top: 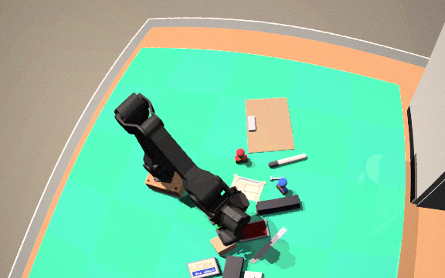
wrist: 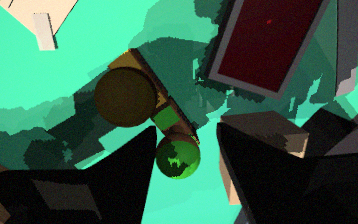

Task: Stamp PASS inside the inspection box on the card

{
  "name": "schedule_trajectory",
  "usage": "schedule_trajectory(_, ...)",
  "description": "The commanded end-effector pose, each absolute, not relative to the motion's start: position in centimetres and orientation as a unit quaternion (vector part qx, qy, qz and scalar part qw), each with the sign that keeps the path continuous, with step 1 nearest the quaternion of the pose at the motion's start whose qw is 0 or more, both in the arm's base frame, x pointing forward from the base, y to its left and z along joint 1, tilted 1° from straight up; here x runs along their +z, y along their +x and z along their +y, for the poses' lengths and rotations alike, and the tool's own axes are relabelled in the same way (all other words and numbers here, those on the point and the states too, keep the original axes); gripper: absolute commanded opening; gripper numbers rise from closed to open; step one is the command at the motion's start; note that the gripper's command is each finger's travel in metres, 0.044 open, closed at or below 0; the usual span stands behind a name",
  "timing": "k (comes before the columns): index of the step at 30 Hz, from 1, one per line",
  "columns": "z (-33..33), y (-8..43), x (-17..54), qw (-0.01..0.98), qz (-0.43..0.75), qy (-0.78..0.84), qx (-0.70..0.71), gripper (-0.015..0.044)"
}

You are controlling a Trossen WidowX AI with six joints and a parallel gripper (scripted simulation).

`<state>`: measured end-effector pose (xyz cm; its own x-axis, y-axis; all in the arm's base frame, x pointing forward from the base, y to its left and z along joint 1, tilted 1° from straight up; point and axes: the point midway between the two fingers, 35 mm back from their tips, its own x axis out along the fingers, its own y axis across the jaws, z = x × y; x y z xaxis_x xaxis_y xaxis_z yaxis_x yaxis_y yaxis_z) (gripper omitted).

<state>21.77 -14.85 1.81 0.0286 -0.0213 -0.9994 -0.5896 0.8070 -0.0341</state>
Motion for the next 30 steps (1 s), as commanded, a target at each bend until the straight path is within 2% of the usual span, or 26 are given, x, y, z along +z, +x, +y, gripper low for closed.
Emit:
schedule_trajectory(1, -14.59, 21.26, 1.23, 0.673, 0.671, -0.226, 0.216, 0.0212)
schedule_trajectory(3, -14.59, 21.26, 1.23, 0.673, 0.671, -0.226, 0.216, 0.0212)
schedule_trajectory(23, -14.85, 21.77, 1.81, 0.679, 0.665, -0.23, 0.209, 0.0078)
schedule_trajectory(26, -14.85, 21.77, 1.89, 0.68, 0.664, -0.23, 0.209, 0.0)
schedule_trajectory(30, -14.86, 21.78, 2.09, 0.681, 0.664, -0.231, 0.208, 0.0)
